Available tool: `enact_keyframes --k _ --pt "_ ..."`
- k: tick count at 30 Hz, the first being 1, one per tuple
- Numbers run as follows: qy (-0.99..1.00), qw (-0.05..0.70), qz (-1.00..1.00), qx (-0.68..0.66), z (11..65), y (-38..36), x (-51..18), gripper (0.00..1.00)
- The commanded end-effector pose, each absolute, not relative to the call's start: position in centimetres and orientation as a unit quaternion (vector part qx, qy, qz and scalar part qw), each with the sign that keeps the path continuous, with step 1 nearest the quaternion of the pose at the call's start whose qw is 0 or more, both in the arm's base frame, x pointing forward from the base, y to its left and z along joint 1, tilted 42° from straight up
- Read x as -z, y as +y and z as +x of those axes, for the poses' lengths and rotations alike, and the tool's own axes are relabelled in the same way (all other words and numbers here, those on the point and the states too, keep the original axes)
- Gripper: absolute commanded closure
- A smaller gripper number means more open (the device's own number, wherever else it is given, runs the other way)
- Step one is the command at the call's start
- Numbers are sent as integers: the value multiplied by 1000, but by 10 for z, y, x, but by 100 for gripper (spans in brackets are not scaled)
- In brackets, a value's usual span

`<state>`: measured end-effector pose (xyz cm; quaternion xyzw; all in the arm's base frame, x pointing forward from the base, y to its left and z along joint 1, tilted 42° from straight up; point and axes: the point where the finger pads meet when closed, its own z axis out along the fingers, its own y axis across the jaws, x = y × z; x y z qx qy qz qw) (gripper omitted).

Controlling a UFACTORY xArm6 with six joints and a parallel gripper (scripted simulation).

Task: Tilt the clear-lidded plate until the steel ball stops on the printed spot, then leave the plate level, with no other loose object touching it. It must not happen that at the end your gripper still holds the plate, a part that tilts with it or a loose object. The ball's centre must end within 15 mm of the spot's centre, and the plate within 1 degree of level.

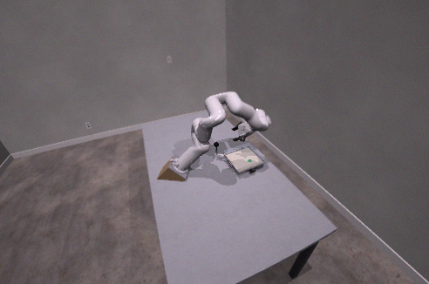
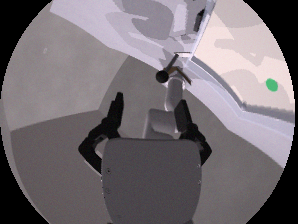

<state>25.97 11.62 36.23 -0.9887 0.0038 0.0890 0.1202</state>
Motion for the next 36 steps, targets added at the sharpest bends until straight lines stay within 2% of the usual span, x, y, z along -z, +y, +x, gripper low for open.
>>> enact_keyframes --k 1,7,10,13,22,26,36 --pt "-17 92 -991 -93 246 121 -354 0" --pt "-66 26 -993 -95 216 125 -334 0" --pt "-67 24 -993 -95 216 125 -334 0" --pt "-104 -24 -990 -88 197 124 -321 0" --pt "-173 -109 -977 -56 173 118 -300 0" --pt "-186 -124 -974 -47 170 117 -297 0" --pt "-282 -221 -933 45 158 110 -276 0"
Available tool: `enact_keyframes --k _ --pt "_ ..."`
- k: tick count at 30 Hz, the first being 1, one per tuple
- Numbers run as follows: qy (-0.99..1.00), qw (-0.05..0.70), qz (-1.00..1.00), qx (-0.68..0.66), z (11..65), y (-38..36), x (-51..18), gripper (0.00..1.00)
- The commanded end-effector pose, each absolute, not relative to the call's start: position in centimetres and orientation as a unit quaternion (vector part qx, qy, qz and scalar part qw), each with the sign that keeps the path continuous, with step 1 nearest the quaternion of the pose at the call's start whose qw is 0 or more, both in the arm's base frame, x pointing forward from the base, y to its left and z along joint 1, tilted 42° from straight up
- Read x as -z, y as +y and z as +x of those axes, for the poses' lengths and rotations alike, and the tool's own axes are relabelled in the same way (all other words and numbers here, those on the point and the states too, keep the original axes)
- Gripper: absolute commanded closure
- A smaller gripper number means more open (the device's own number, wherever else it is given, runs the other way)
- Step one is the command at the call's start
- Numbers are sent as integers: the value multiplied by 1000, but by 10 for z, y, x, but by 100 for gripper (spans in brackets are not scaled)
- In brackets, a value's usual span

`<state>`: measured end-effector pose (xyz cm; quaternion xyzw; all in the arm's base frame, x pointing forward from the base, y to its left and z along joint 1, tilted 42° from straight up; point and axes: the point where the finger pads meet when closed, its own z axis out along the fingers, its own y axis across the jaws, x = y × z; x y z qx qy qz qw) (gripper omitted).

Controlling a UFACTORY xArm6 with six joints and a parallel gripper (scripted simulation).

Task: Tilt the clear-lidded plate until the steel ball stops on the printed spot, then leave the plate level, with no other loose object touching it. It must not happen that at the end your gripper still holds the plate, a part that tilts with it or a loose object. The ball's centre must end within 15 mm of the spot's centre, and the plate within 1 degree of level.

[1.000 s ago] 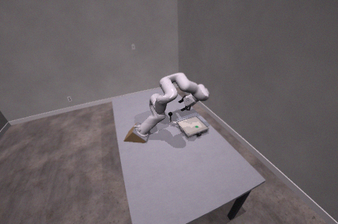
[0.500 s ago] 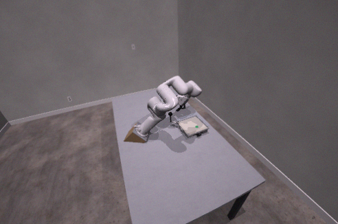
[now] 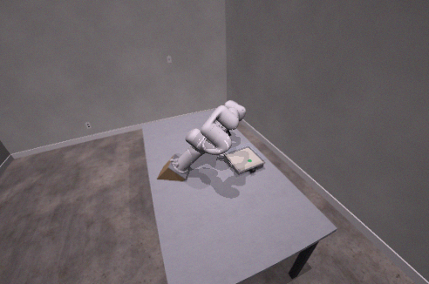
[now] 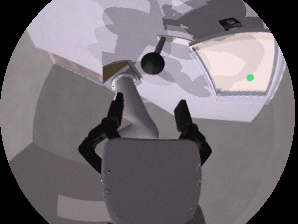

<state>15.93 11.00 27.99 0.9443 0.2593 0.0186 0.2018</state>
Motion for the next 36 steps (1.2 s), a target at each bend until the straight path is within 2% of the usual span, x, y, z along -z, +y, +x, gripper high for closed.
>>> enact_keyframes --k 1,20,36 --pt "290 228 928 -55 158 110 -275 0" --pt "378 279 863 -185 162 120 -264 0" --pt "397 284 845 -220 164 125 -263 0"
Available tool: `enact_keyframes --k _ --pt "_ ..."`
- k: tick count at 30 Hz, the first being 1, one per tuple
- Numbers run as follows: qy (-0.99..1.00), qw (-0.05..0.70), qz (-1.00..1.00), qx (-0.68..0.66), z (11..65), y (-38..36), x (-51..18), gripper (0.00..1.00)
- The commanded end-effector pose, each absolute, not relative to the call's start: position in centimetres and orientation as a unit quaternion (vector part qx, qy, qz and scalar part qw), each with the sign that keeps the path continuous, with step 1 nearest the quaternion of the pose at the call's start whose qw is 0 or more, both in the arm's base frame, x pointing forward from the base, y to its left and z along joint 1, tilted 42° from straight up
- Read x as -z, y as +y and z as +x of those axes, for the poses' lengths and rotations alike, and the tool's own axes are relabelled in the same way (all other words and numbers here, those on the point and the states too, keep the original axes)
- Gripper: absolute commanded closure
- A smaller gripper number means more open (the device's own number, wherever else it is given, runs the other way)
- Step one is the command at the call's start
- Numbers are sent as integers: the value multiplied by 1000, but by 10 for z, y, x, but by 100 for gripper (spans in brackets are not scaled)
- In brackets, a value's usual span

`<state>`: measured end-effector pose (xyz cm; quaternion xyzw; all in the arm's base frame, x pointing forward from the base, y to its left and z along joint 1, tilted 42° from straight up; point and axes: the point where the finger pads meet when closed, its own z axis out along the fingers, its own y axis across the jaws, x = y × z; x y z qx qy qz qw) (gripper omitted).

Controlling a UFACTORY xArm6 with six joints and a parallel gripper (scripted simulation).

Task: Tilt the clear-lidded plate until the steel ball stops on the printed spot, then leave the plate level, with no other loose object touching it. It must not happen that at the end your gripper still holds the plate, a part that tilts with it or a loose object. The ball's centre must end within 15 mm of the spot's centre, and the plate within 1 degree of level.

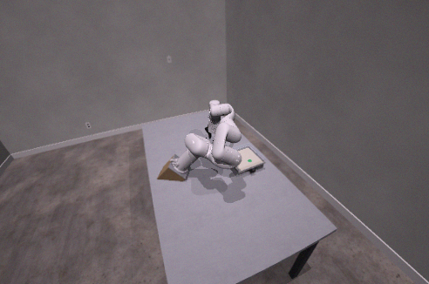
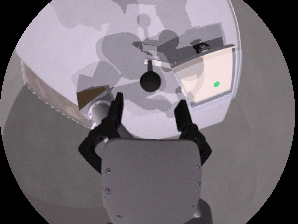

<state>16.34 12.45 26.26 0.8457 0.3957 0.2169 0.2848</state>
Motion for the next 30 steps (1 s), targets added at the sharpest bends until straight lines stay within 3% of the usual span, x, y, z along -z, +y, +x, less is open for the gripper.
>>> enact_keyframes --k 1,8,9,30 --pt "397 284 844 -220 164 125 -263 0" --pt "398 284 844 -221 164 126 -263 0" --pt "398 284 844 -221 164 126 -263 39" --pt "398 284 844 -221 164 126 -263 39"
